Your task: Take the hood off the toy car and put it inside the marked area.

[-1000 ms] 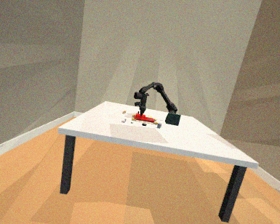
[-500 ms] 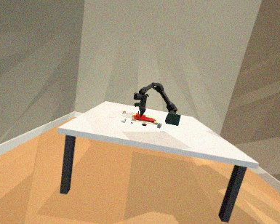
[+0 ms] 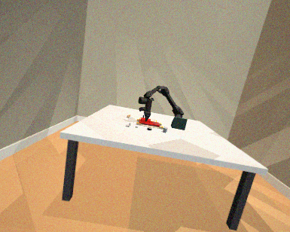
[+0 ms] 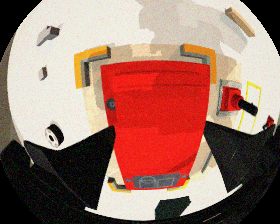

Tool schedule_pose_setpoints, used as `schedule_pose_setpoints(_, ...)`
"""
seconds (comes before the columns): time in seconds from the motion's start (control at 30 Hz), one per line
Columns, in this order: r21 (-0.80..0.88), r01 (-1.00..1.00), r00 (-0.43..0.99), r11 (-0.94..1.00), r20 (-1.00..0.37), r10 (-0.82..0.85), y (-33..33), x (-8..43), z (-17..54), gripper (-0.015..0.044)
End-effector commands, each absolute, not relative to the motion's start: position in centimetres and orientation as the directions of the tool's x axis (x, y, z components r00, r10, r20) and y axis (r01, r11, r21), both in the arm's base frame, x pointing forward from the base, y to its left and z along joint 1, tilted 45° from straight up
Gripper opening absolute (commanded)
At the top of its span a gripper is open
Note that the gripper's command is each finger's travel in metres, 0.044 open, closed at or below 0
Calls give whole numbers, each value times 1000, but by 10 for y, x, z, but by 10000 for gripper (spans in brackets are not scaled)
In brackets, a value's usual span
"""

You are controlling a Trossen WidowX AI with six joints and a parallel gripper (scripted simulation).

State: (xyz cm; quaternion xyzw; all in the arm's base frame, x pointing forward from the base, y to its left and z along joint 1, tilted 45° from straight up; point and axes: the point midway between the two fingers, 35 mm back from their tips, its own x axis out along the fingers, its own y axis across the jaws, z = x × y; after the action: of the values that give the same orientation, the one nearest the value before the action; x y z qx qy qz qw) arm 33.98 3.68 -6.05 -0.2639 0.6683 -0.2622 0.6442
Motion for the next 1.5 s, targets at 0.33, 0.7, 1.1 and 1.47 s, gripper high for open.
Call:
schedule_pose_setpoints(0.33,-690,-15,-30,723,-723,-690,37,340,-60,249)
schedule_pose_setpoints(0.7,-690,-15,-30,724,-723,-690,42,340,-56,0)
schedule_pose_setpoints(1.1,-690,-15,-31,724,-723,-690,47,341,-50,0)
schedule_pose_setpoints(1.47,-690,-15,-31,724,-723,-690,52,341,-45,0)
